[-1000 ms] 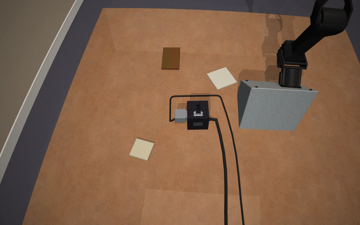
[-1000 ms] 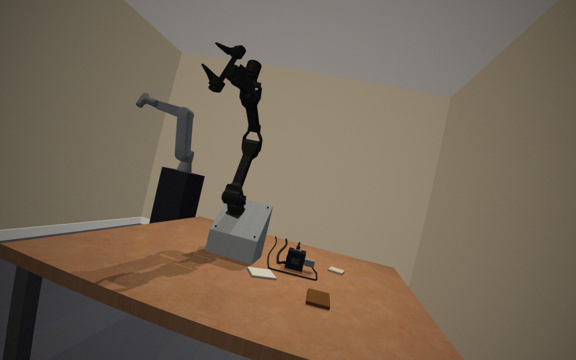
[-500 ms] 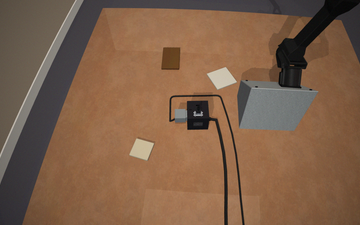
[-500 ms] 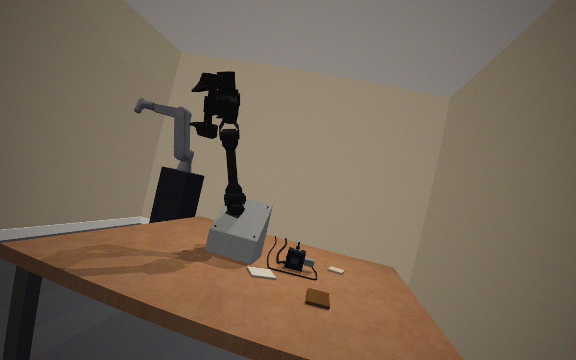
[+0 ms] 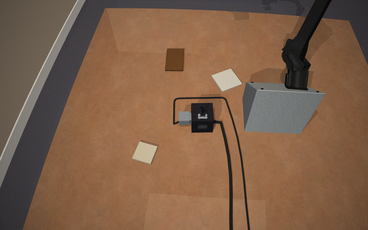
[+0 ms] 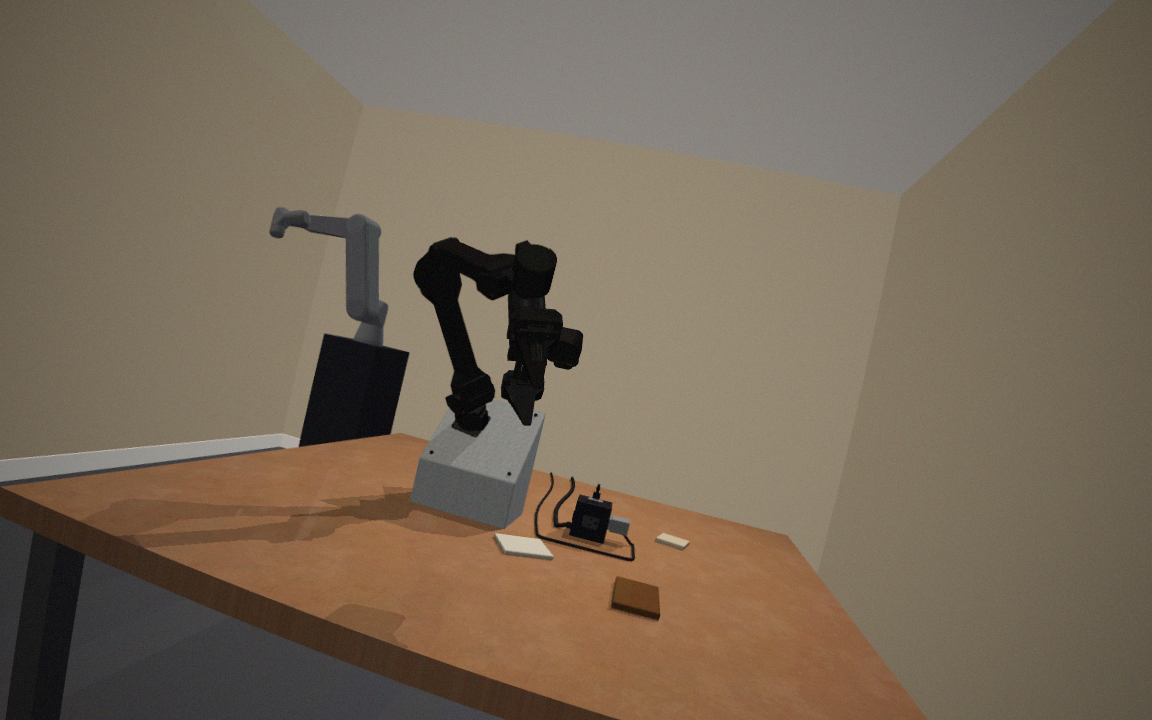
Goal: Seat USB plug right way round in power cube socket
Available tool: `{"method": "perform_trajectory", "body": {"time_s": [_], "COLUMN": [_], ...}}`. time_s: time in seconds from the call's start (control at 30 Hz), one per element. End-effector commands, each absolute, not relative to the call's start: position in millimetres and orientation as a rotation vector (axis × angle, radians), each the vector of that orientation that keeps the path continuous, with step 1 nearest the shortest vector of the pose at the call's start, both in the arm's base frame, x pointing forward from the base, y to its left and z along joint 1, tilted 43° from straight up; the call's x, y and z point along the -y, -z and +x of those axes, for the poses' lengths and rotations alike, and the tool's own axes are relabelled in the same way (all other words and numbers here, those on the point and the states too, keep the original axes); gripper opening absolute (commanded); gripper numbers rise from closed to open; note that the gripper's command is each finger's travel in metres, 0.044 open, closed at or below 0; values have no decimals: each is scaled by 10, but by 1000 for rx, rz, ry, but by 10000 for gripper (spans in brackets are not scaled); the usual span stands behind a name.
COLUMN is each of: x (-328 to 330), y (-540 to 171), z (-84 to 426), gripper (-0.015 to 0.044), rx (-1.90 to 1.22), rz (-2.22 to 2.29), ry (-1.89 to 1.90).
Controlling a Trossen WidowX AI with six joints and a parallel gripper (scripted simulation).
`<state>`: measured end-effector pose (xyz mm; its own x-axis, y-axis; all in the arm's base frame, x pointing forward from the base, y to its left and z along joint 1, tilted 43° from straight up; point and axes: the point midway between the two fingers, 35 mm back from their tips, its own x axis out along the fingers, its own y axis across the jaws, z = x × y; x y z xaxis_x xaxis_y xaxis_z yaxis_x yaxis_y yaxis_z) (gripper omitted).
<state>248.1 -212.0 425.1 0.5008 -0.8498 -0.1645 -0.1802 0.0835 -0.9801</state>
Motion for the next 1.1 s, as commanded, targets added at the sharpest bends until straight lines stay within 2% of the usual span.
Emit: {"method": "perform_trajectory", "body": {"time_s": [0.0, 0.23, 0.47, 0.67, 0.83, 1.07], "x": [1951, 1307, 397, -310, -705, -769], "y": [-3727, -2613, -1472, -504, 217, 351], "z": [2989, 3715, 3945, 3676, 3099, 2976], "gripper": [440, 440, 440, 440, 440, 440], "rx": [-1005, -1107, -1221, -1380, -1549, -1584], "rz": [-1426, -1447, -1509, -1660, -1881, -1938], "ry": [442, 61, -299, -595, -835, -880]}}
